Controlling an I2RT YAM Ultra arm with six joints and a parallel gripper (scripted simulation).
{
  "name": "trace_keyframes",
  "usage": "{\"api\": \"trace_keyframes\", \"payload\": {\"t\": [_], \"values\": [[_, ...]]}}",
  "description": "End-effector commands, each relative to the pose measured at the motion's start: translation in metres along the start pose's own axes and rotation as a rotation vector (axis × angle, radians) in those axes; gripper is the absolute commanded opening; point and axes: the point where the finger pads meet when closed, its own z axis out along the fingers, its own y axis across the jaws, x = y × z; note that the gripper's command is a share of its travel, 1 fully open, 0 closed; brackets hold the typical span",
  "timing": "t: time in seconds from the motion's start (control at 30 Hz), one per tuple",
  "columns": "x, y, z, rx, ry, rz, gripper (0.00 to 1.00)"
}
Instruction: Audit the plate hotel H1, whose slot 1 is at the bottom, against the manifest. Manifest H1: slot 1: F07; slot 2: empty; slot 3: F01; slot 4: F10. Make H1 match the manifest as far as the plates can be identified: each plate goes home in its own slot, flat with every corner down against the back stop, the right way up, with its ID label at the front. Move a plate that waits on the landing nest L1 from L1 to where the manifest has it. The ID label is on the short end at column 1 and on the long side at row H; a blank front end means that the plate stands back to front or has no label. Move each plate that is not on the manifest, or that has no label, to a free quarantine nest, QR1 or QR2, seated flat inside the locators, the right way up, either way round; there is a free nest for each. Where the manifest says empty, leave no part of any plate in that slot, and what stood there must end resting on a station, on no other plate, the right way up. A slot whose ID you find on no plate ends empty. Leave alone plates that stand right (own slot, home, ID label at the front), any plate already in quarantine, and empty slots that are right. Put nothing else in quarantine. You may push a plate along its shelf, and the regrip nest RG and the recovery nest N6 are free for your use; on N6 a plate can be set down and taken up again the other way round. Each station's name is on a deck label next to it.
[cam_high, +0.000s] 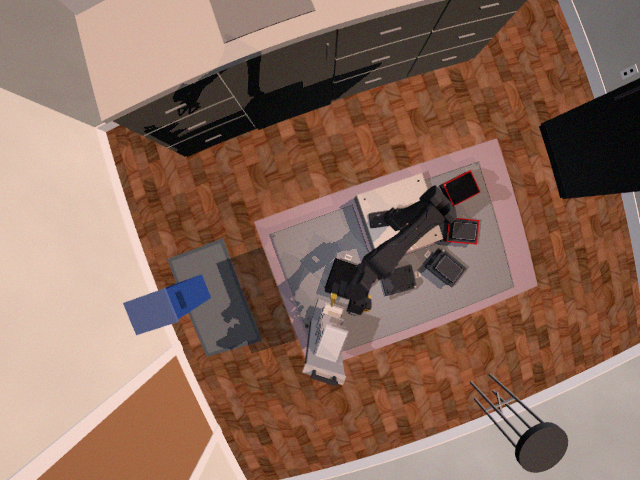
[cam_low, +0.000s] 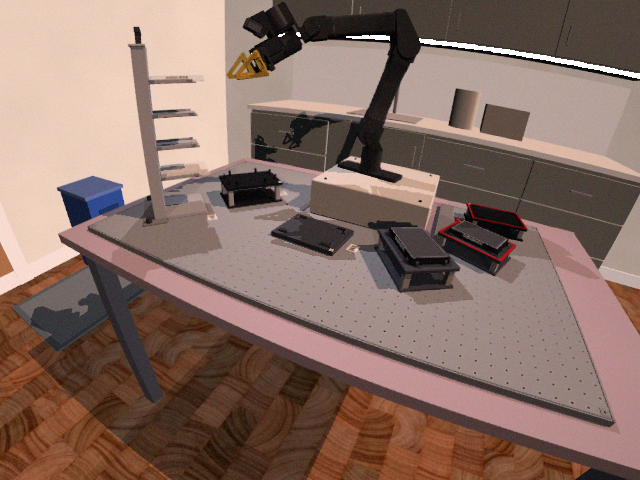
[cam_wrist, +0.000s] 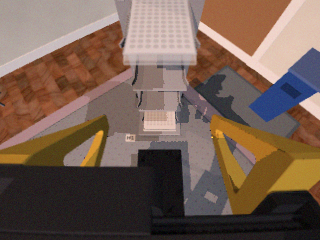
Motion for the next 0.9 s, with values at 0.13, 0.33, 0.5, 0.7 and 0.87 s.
{"api": "trace_keyframes", "payload": {"t": [0.13, 0.33, 0.5, 0.7, 0.87], "values": [[-0.01, -0.001, 0.003, 0.007, -0.02, -0.003, 1.0], [-0.013, -0.001, 0.009, 0.007, -0.02, -0.003, 1.0], [-0.016, -0.001, 0.015, 0.007, -0.02, -0.003, 1.0], [-0.019, -0.001, 0.021, 0.007, -0.02, -0.003, 1.0], [-0.021, -0.001, 0.026, 0.007, -0.021, -0.003, 1.0]]}}
